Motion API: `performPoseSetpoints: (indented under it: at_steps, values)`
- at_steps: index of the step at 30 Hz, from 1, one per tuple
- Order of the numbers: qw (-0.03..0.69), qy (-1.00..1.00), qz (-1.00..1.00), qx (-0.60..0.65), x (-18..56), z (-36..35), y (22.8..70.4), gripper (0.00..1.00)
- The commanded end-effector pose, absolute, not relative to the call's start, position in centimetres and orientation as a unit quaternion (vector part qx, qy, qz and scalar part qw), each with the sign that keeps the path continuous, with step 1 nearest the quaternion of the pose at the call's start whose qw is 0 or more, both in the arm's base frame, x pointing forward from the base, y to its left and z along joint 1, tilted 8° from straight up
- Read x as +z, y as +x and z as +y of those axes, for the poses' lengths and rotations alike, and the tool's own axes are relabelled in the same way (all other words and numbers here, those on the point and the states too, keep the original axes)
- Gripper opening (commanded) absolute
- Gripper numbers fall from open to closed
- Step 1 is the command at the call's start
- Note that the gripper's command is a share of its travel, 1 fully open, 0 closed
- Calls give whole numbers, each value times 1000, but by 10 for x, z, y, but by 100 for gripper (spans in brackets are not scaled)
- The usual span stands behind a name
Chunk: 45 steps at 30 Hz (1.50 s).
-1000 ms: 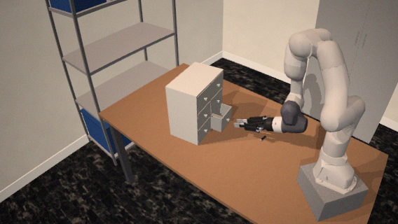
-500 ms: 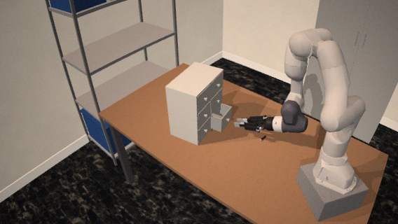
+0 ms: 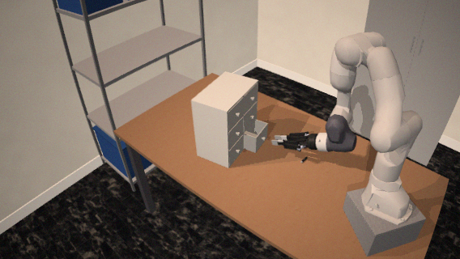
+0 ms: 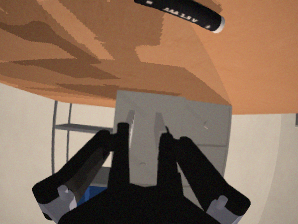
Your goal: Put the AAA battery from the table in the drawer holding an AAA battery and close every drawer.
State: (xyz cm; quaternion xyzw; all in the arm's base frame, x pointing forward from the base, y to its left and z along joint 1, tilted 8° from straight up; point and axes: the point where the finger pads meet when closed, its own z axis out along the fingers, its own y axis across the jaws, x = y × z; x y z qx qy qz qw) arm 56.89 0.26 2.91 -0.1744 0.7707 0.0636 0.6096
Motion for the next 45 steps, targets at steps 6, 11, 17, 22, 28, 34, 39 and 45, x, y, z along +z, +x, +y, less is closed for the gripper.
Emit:
performPoseSetpoints:
  at_steps: [6,11,17,22,28,34,39,45]
  values:
    - [608,-173,772,66,32,-4,569,20]
    - [608,-173,772,66,35,-10,569,20]
    - [608,-173,772,66,39,-19,570,20]
    - [608,-173,772,66,42,-23,571,20]
    - [608,-173,772,66,47,-34,572,20]
    - [608,-173,772,66,53,-46,573,20]
    - [608,-173,772,66,56,-52,574,20]
    - [608,-173,772,66,63,-65,575,20]
